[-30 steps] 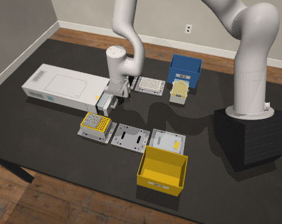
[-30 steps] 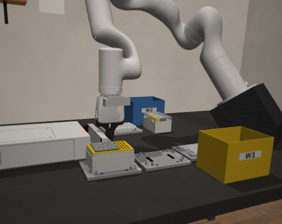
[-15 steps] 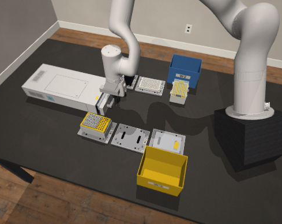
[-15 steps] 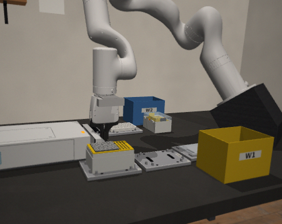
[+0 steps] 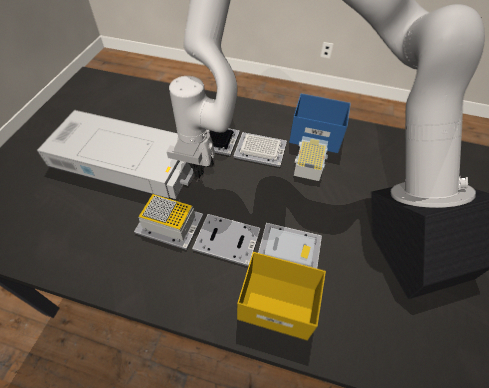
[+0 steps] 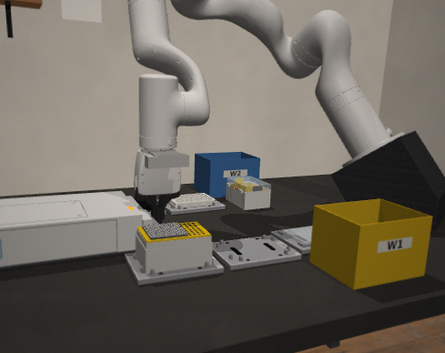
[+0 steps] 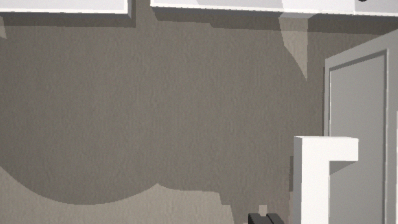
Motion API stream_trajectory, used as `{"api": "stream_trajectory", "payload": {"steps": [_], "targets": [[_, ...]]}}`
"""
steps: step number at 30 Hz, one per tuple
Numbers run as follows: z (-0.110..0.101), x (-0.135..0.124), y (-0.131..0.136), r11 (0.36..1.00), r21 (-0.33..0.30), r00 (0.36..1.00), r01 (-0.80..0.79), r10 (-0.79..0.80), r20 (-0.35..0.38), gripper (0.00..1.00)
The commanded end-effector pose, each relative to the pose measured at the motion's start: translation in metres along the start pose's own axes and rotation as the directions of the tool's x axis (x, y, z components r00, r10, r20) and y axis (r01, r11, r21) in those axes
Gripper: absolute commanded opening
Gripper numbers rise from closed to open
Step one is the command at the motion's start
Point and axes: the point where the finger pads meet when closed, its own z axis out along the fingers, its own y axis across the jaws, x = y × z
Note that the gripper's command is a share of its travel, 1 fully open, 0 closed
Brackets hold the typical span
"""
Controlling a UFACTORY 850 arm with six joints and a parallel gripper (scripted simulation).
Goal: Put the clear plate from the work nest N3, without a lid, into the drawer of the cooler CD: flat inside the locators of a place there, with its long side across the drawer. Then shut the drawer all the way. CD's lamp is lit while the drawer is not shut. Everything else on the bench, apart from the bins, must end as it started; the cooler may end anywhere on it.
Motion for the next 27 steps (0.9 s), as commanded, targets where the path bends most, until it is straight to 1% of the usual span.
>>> {"api": "stream_trajectory", "payload": {"steps": [1,2,9,11,27], "targets": [[-0.001,0.000,0.009,1.000,-0.001,1.000,0.000,0.000,0.000,0.00],[-0.001,0.000,0.002,1.000,-0.002,1.000,0.000,0.000,0.000,0.00],[-0.001,0.000,-0.009,1.000,-0.001,1.000,0.000,0.000,0.000,0.00],[-0.001,0.000,-0.009,1.000,-0.001,1.000,0.000,0.000,0.000,0.00],[-0.001,0.000,-0.034,1.000,-0.001,1.000,0.000,0.000,0.000,0.00]]}}
